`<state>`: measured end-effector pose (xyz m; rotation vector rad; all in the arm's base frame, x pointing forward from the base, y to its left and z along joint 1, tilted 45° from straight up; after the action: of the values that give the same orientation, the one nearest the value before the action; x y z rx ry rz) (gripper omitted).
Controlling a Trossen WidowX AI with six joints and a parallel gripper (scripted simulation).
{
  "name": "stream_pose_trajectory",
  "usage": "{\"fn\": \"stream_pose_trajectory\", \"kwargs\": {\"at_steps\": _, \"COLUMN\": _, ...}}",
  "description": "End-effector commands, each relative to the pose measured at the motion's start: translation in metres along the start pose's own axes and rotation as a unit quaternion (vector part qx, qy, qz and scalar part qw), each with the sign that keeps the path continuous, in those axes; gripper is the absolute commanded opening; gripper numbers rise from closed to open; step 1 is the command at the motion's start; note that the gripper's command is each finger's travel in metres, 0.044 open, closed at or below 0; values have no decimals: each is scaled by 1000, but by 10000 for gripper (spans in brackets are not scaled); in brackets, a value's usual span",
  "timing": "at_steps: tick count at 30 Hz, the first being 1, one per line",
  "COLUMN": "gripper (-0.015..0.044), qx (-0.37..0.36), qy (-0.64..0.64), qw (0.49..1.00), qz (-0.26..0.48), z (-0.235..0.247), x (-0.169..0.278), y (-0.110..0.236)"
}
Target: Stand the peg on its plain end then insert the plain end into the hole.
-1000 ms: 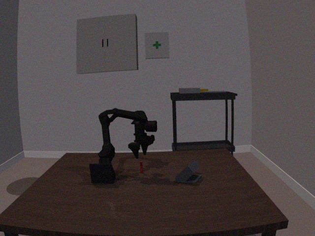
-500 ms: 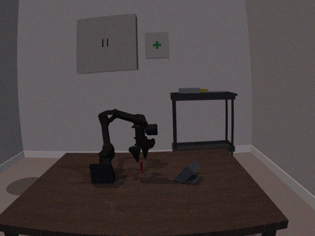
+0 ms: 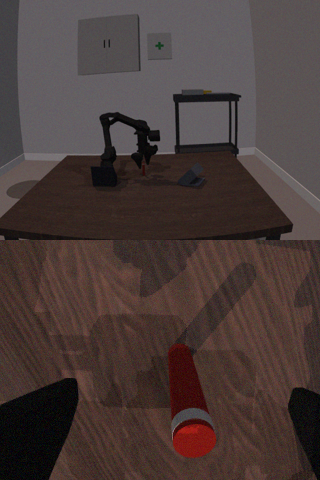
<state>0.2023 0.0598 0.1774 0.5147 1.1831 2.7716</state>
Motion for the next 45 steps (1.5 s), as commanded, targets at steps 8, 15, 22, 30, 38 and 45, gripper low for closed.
{"fn": "stream_pose_trajectory", "kwargs": {"at_steps": 8, "gripper": 440, "qx": -3, "qy": -3, "qw": 1000, "qz": 4, "z": -1, "x": 3, "y": -18}}
{"fn": "stream_pose_trajectory", "kwargs": {"at_steps": 15, "gripper": 335, "qx": -2, "qy": 0, "qw": 1000, "qz": 2, "z": 0, "x": 2, "y": -15}}
{"fn": "stream_pose_trajectory", "kwargs": {"at_steps": 22, "gripper": 151, "qx": -2, "qy": 0, "qw": 1000, "qz": 2, "z": 0, "x": 2, "y": -15}}
{"fn": "stream_pose_trajectory", "kwargs": {"at_steps": 30, "gripper": 20, "qx": -2, "qy": 0, "qw": 1000, "qz": 2, "z": 0, "x": 2, "y": -15}}
{"fn": "stream_pose_trajectory", "kwargs": {"at_steps": 38, "gripper": 0, "qx": 0, "qy": 0, "qw": 1000, "qz": 1, "z": 0, "x": 1, "y": -7}}
{"fn": "stream_pose_trajectory", "kwargs": {"at_steps": 45, "gripper": 0, "qx": 2, "qy": -1, "qw": 1000, "qz": 1, "z": -1, "x": -2, "y": 17}}
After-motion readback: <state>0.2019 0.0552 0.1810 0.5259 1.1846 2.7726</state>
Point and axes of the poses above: the point midway between the two fingers, 35 mm back from their tips, its own y axis back along the fingers, its own z axis across the jaws, x = y × z, the point moved 8 cm from there along y, back along the fingers, and after that the axes turned 2 degrees about y, right-handed, at the moved point
